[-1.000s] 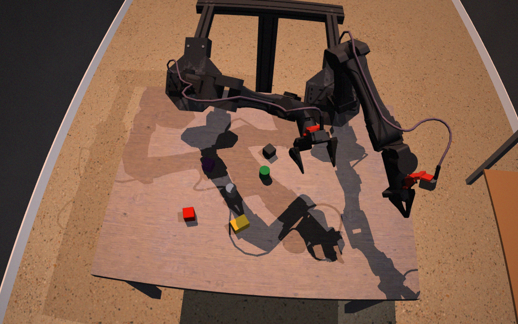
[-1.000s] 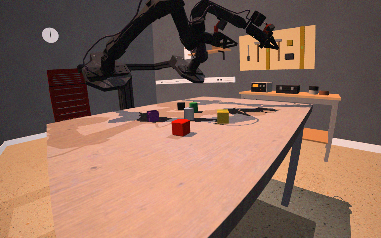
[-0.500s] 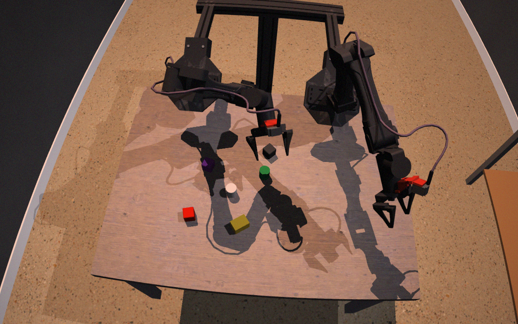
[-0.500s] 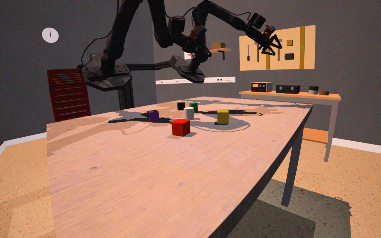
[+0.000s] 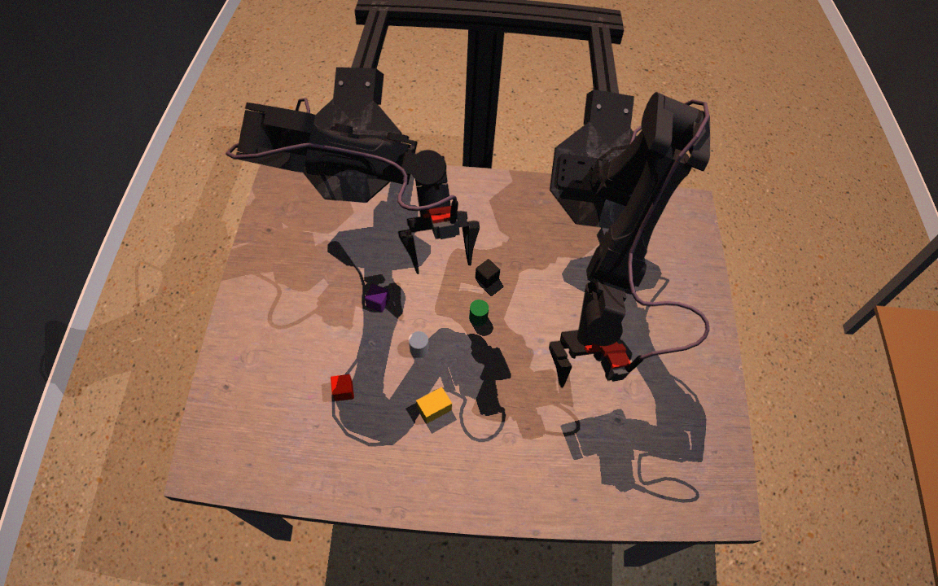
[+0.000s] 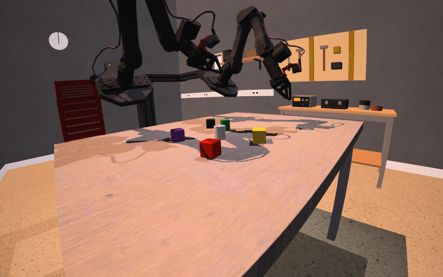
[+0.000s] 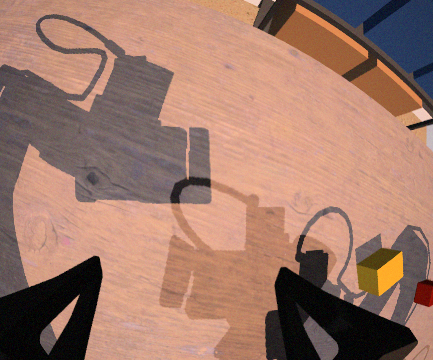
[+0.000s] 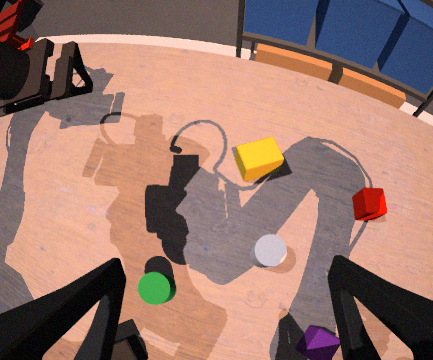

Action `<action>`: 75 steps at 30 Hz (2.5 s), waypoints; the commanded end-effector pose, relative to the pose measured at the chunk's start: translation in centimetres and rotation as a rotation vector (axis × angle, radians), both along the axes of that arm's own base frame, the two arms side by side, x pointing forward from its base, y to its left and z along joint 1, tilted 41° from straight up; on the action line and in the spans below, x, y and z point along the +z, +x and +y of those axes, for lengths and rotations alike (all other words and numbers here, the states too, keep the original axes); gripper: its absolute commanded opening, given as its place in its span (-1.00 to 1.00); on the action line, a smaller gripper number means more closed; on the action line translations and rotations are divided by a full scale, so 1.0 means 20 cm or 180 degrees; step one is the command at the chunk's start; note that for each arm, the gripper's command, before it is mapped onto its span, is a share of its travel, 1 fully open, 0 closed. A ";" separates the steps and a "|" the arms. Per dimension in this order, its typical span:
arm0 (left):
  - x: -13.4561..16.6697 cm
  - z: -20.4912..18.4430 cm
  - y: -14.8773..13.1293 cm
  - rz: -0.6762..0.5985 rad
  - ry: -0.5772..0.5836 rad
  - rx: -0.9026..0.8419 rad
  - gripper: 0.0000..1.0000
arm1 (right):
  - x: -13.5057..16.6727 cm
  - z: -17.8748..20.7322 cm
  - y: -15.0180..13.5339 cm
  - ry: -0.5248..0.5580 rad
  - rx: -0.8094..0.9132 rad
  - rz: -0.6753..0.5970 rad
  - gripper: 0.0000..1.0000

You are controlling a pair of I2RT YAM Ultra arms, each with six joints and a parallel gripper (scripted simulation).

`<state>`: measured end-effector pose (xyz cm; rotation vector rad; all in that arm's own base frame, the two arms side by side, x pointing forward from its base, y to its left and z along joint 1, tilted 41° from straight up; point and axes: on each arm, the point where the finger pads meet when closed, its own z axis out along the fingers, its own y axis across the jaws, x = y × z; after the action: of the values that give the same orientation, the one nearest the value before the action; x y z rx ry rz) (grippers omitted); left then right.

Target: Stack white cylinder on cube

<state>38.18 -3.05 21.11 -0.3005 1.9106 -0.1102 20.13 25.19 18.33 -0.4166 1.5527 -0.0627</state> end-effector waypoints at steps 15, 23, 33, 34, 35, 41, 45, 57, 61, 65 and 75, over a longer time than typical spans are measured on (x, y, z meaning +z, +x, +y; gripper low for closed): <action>-0.72 -0.69 -0.54 0.0453 0.1883 -0.1471 1.00 | -0.15 -0.36 -0.05 0.0165 -0.0084 0.0678 1.00; -0.90 -0.75 -0.78 0.0445 0.2492 -0.1986 1.00 | -0.29 -0.56 -0.07 -0.0278 -0.0185 0.0896 1.00; -1.02 -0.73 -1.00 0.0257 0.3258 -0.2492 1.00 | -0.42 -0.78 -0.10 -0.0568 -0.0252 0.1176 1.00; -1.03 -0.73 -1.01 0.0241 0.3316 -0.2539 1.00 | -0.42 -0.80 -0.10 -0.0566 -0.0260 0.1192 1.00; -1.04 -0.72 -1.03 0.0227 0.3364 -0.2578 1.00 | -0.43 -0.81 -0.10 -0.0563 -0.0258 0.1204 1.00; -1.08 -0.71 -1.08 0.0211 0.3459 -0.2730 1.00 | -0.44 -0.86 -0.10 -0.0517 -0.0283 0.1243 1.00; -1.08 -0.71 -1.08 0.0224 0.3465 -0.2732 1.00 | -0.45 -0.88 -0.10 -0.0488 -0.0323 0.1232 1.00; -1.07 -0.72 -1.07 0.0212 0.3437 -0.2719 1.00 | -0.43 -0.88 -0.09 -0.0397 -0.0368 0.1194 1.00; -1.07 -0.72 -1.07 0.0212 0.3437 -0.2719 1.00 | -0.43 -0.88 -0.09 -0.0397 -0.0368 0.1194 1.00; -1.07 -0.72 -1.07 0.0212 0.3437 -0.2719 1.00 | -0.43 -0.88 -0.09 -0.0397 -0.0368 0.1194 1.00; -1.07 -0.72 -1.07 0.0212 0.3437 -0.2719 1.00 | -0.43 -0.88 -0.09 -0.0397 -0.0368 0.1194 1.00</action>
<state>16.82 -17.26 -0.35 1.2373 1.7845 0.3746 18.50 7.76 9.91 -0.4498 1.9538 -0.1712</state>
